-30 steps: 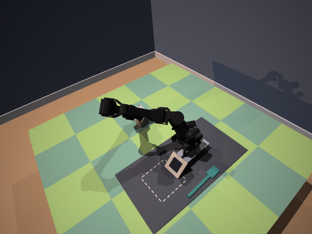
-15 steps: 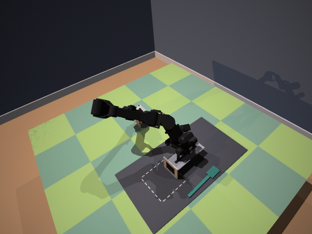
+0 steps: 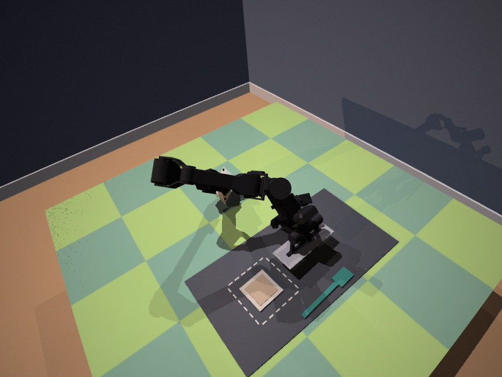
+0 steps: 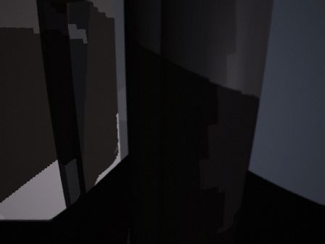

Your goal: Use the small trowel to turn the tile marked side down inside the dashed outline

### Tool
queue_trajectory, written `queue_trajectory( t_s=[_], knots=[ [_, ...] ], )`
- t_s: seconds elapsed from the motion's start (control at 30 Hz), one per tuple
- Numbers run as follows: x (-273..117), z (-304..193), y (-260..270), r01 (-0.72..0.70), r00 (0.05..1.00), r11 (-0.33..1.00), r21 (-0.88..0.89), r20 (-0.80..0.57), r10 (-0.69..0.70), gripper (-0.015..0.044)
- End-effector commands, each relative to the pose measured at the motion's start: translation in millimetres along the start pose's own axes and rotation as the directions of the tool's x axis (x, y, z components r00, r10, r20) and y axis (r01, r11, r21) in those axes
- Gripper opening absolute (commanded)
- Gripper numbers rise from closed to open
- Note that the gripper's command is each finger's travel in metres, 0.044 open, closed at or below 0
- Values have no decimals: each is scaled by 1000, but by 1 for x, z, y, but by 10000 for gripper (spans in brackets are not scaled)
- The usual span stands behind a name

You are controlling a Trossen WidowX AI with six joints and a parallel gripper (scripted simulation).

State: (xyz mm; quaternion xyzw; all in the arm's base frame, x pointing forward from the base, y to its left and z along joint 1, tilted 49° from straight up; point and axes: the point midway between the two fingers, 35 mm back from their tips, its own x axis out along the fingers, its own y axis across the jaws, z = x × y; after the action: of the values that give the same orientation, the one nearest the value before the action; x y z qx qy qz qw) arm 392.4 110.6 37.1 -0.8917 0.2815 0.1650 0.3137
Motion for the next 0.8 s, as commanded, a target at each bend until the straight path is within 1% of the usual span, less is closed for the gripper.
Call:
queue_trajectory(
  t_s=[0.0, 0.77],
  knots=[
    [-11, 22, -14, 19, 1000, 1000, 9, 0, -19, 0],
    [-13, 26, -15, 20, 1000, 1000, 8, -1, -20, 0]
  ],
)
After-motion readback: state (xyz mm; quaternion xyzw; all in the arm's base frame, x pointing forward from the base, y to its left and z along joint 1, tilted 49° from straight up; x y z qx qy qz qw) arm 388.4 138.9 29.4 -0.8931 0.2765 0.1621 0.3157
